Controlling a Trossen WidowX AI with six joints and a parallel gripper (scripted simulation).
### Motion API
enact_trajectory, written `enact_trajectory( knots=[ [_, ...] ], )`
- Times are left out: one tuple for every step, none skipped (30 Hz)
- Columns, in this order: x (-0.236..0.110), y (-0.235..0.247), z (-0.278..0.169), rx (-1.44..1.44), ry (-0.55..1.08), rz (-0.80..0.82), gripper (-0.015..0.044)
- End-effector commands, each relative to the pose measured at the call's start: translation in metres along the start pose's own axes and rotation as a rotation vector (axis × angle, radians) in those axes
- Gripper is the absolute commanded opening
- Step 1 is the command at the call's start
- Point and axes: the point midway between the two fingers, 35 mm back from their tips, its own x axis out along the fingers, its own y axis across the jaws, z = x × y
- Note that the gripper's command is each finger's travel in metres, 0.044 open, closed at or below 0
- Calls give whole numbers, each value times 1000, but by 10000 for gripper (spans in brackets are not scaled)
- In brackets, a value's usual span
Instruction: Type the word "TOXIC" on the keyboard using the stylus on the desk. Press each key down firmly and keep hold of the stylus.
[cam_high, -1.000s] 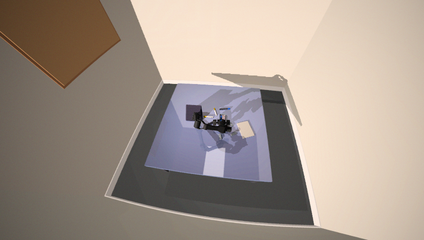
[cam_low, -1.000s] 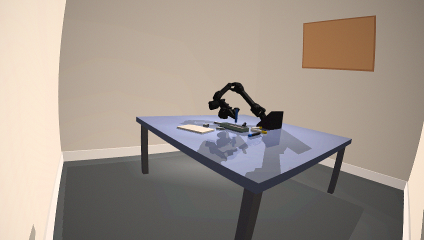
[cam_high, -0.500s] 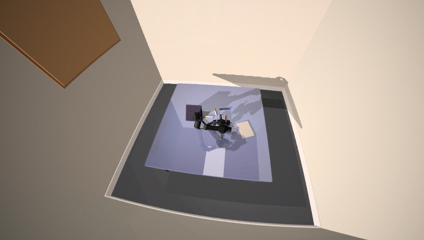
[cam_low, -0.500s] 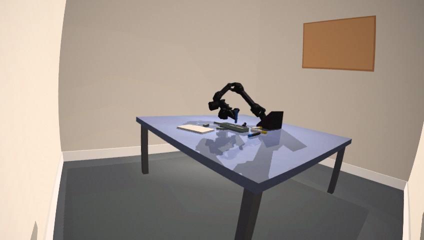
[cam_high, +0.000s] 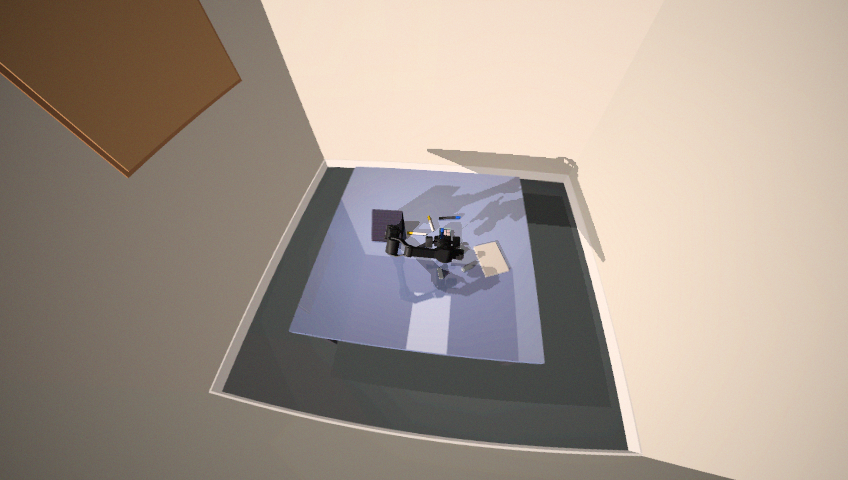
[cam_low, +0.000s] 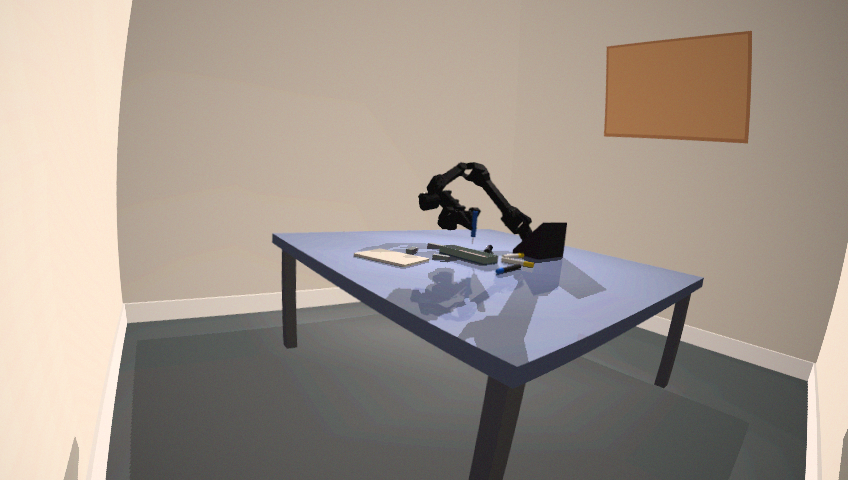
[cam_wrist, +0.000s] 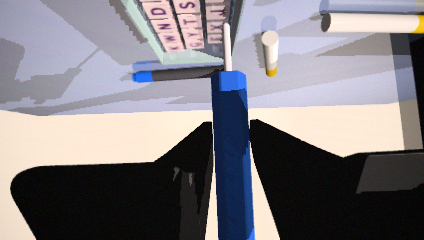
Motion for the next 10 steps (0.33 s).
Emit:
enact_trajectory(
  knots=[
    [-4,2,-5,1,5,7,81],
    [-4,2,-5,1,5,7,81],
    [-4,2,-5,1,5,7,81],
    [-1,0,-1,2,0,0,85],
    [-1,0,-1,2,0,0,81],
    [-1,0,-1,2,0,0,81],
    [-1,0,-1,2,0,0,81],
    [-1,0,-1,2,0,0,81],
    [-1,0,-1,2,0,0,81],
    [-1,0,-1,2,0,0,81]
  ],
)
